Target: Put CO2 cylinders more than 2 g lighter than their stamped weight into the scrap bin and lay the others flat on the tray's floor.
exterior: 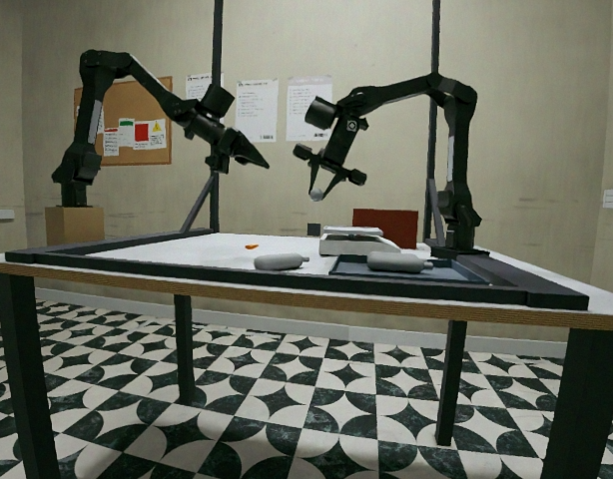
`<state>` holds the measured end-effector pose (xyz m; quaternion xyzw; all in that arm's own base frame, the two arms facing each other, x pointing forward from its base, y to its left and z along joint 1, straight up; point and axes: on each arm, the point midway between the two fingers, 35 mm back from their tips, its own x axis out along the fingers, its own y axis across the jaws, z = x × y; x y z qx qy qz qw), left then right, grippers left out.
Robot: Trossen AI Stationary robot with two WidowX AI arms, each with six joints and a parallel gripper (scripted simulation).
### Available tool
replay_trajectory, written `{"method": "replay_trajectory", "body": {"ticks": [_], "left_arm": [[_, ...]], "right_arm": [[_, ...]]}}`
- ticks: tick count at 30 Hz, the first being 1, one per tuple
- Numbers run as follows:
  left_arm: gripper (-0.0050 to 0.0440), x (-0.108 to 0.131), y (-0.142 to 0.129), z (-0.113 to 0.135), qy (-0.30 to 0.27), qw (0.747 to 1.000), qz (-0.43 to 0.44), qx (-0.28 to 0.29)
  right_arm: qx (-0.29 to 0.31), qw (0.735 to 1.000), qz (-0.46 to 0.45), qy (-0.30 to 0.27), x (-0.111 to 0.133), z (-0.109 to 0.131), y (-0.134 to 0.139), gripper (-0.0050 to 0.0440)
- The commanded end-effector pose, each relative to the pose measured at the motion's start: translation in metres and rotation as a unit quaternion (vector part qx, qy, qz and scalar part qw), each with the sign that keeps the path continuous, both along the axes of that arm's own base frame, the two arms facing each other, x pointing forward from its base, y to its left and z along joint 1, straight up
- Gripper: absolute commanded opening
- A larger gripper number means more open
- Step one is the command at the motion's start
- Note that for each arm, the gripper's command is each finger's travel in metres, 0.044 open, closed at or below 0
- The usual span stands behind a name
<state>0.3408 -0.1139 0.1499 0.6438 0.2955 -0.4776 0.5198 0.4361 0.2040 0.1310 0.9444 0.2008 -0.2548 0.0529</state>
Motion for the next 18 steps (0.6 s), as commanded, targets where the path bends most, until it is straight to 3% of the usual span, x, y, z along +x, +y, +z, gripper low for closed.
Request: {"method": "replay_trajectory", "body": {"ticks": [1, 9, 18], "left_arm": [[-0.0050, -0.002, 0.001, 0.014, -0.059, 0.998, -0.002, -0.017], [-0.0050, -0.020, 0.007, -0.002, -0.152, 0.987, -0.002, -0.047], [-0.0050, -0.019, 0.006, -0.007, -0.237, 0.969, -0.003, -0.076]], "right_arm": [[0.006, 1.000, 0.000, -0.015, 0.003, 0.014, 0.001, 0.0440], [0.006, 1.000, 0.000, -0.015, 0.003, 0.014, 0.001, 0.0440], [0.006, 1.000, 0.000, -0.015, 0.003, 0.014, 0.001, 0.0440]]}}
